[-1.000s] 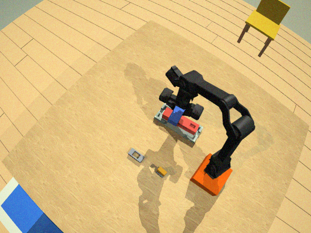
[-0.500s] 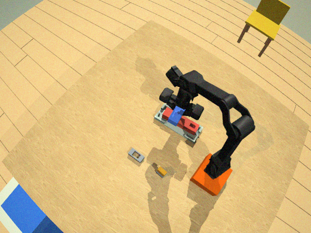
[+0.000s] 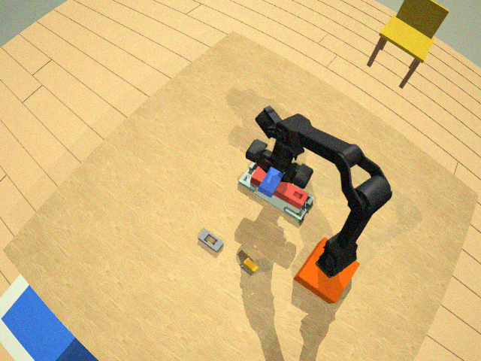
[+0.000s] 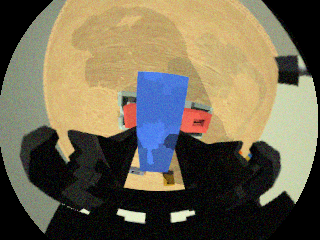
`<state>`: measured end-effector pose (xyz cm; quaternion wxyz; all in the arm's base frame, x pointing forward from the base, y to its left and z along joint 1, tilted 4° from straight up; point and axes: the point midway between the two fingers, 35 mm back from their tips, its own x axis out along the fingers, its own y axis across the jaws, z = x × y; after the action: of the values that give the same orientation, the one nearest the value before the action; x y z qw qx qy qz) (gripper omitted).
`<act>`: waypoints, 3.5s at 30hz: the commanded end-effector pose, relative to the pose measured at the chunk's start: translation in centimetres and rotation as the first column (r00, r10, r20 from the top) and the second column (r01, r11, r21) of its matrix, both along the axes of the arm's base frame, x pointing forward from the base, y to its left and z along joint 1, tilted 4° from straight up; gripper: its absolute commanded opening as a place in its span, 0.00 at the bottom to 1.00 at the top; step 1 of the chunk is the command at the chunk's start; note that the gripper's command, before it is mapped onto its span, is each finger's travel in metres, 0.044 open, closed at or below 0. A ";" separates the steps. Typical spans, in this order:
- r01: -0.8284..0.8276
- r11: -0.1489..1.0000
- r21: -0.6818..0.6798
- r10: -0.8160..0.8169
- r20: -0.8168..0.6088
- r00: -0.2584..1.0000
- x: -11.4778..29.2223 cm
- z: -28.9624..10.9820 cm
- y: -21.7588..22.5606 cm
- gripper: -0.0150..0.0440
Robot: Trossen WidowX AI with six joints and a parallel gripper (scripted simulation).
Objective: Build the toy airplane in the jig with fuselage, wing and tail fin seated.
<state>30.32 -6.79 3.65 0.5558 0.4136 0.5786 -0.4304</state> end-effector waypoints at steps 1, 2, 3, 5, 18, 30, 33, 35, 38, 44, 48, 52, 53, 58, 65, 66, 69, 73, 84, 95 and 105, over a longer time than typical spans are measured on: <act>0.001 1.000 -0.005 -0.001 0.000 1.000 0.0 -0.6 -0.1 0.58; 0.001 1.000 -0.005 -0.001 0.000 1.000 0.0 -0.7 -0.1 0.58; 0.001 1.000 -0.005 -0.001 0.000 1.000 -0.1 -0.9 -0.1 0.58; 0.001 1.000 -0.005 -0.001 0.000 1.000 -0.1 -1.2 -0.1 0.58; 0.001 1.000 0.000 -0.001 -0.002 1.000 -0.2 -1.7 0.0 0.51; 0.001 1.000 0.000 -0.001 -0.002 1.000 -0.2 -1.7 0.0 0.54; 0.001 1.000 0.000 -0.001 -0.002 1.000 -0.2 -1.7 0.0 0.67; 0.001 1.000 0.000 -0.001 -0.002 1.000 -0.2 -1.7 0.0 0.76; 0.001 1.000 0.000 -0.001 -0.002 1.000 -0.2 -1.7 0.0 0.89; 0.001 1.000 0.000 -0.001 -0.002 1.000 -0.2 -1.7 0.0 1.00; 0.004 1.000 0.002 -0.004 0.001 1.000 0.2 0.9 0.0 1.00; 0.002 1.000 -0.004 -0.002 0.001 1.000 0.2 6.6 0.1 1.00; 0.001 1.000 -0.005 -0.001 0.001 1.000 0.2 6.8 0.1 1.00; 0.001 1.000 -0.005 -0.001 0.001 1.000 0.7 6.8 0.0 1.00; -0.418 0.908 0.012 0.418 0.003 0.908 0.7 6.9 0.0 1.00; -0.504 0.863 0.016 0.504 0.004 0.864 0.7 6.9 0.0 1.00; -0.731 0.682 0.025 0.731 0.010 0.682 0.8 7.0 0.0 1.00; -0.935 0.354 0.035 0.935 0.022 0.355 0.8 7.1 0.0 1.00; -0.975 0.218 0.037 0.975 0.027 0.219 0.8 7.1 0.0 1.00; -0.975 0.218 0.035 0.975 0.037 0.219 -2.7 7.5 12.6 1.00; -0.975 0.217 0.048 0.975 0.043 0.220 -12.2 7.2 22.3 1.00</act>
<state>20.78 13.83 11.02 0.6923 -0.0239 0.7205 0.0315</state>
